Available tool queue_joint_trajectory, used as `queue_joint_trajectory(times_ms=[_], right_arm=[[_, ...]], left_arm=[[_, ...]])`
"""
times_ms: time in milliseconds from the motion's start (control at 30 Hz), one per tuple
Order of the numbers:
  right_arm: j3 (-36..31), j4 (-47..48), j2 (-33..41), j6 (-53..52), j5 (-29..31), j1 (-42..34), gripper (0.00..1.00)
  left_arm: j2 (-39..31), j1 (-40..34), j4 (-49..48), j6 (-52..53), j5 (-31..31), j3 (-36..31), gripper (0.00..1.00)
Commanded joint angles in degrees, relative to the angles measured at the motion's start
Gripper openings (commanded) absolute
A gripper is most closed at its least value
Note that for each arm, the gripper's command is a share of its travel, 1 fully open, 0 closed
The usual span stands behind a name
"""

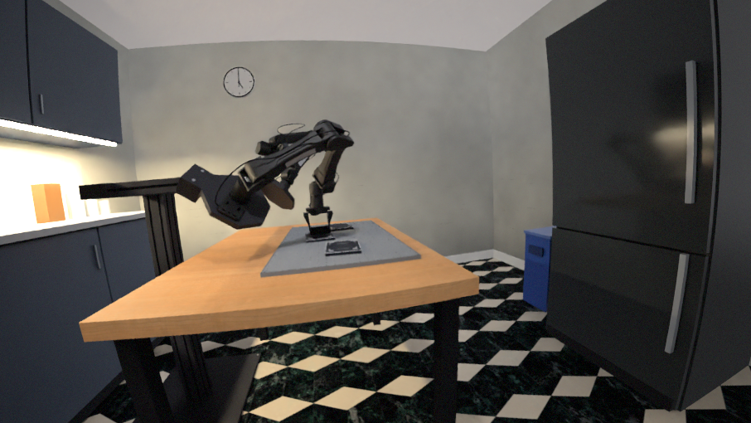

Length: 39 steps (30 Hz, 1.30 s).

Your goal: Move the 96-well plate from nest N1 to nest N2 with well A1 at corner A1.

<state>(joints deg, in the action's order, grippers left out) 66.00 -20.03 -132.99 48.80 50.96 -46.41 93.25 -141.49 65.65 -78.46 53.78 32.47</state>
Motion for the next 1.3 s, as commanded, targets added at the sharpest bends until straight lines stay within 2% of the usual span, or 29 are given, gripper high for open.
queue_joint_trajectory(times_ms=[0, 300, 867, 1267], right_arm=[[0.37, 0.55, -0.61, 0.38, -0.85, -0.55, 0.78], [-0.17, 0.09, 0.09, 0.1, 0.05, -0.31, 0.78], [-0.69, 7.79, -3.46, 6.19, -0.92, 3.3, 0.78], [3.25, -0.31, -1.66, 3.62, -0.61, 2.07, 0.78]], left_arm=[[1.0, -0.68, 0.66, -0.41, 0.76, 2.21, 1.0], [1.0, -0.68, 0.66, -0.41, 0.76, 2.21, 1.0], [1.0, -0.68, 0.66, -0.41, 0.76, 2.21, 1.0], [1.0, -0.68, 0.66, -0.41, 0.76, 2.21, 1.0]])
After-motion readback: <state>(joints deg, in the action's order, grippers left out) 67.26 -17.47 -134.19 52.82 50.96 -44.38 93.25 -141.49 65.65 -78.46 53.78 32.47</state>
